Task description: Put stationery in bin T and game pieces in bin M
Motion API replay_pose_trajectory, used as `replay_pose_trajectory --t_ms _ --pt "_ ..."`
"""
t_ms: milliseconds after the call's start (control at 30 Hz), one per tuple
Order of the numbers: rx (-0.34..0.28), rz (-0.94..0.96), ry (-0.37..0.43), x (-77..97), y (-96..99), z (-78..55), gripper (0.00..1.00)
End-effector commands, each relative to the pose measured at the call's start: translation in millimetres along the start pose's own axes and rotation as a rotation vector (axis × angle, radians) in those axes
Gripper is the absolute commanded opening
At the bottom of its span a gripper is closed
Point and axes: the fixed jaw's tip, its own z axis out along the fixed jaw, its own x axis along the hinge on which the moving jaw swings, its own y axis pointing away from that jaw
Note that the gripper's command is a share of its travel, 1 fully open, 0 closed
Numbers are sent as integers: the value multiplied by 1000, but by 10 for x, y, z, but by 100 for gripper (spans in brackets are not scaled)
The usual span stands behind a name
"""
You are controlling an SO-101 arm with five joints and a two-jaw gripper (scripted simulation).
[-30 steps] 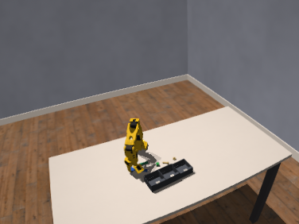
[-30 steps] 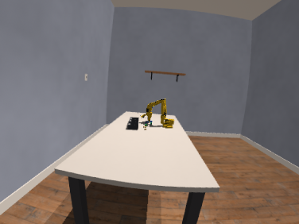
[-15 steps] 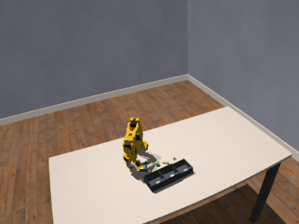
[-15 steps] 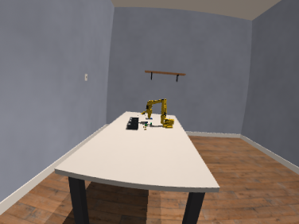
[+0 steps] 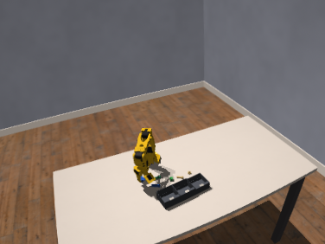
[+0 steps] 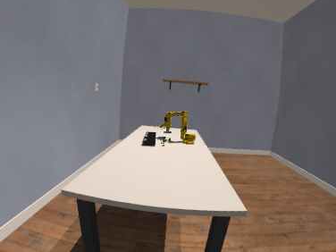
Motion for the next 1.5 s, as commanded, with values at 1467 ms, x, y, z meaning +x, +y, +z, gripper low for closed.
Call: replay_pose_trajectory --t_ms 1467 --pt "82 49 -111 -653 388 -371 0"
